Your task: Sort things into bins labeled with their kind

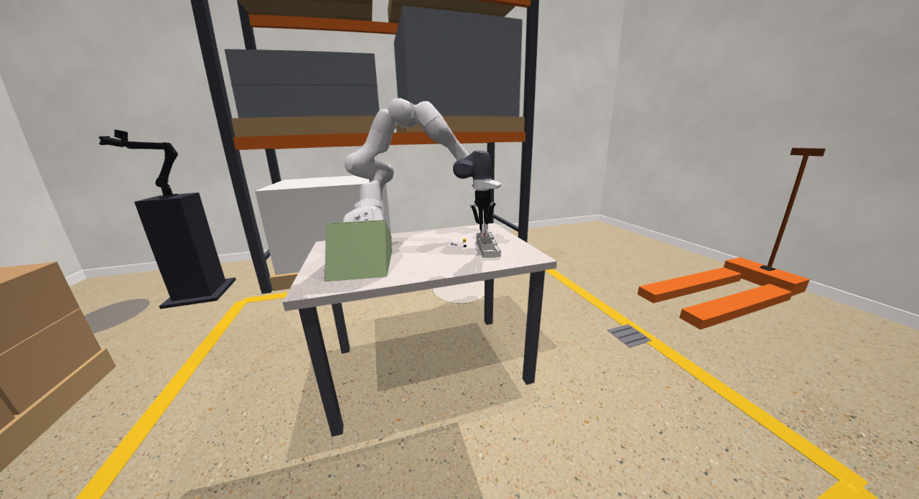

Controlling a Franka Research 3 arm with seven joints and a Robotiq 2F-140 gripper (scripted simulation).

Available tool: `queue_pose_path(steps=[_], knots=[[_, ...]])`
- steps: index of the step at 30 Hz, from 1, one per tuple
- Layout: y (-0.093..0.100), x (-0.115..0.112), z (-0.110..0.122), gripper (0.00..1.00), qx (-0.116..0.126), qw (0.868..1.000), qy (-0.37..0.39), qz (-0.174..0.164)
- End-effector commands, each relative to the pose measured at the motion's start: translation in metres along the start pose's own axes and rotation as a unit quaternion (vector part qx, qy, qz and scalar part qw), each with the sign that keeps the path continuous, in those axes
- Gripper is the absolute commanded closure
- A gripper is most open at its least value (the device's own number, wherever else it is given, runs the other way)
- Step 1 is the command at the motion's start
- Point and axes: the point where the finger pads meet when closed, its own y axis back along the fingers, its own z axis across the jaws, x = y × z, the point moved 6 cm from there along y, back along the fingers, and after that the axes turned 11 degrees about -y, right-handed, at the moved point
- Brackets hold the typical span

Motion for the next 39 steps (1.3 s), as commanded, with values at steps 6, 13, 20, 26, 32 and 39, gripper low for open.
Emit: queue_pose_path(steps=[6,13,20,26,32,39], knots=[[-0.003,-0.009,-0.017,0.95,-0.018,0.994,-0.11,-0.004],[-0.003,-0.009,-0.015,0.95,-0.02,0.993,-0.116,-0.004],[-0.003,-0.009,-0.015,0.95,-0.02,0.993,-0.116,-0.004],[-0.003,-0.008,-0.016,0.95,-0.02,0.993,-0.116,-0.004],[-0.005,-0.008,-0.016,0.95,-0.02,0.993,-0.116,-0.004],[-0.019,-0.008,-0.015,0.95,-0.02,0.993,-0.116,-0.004]])
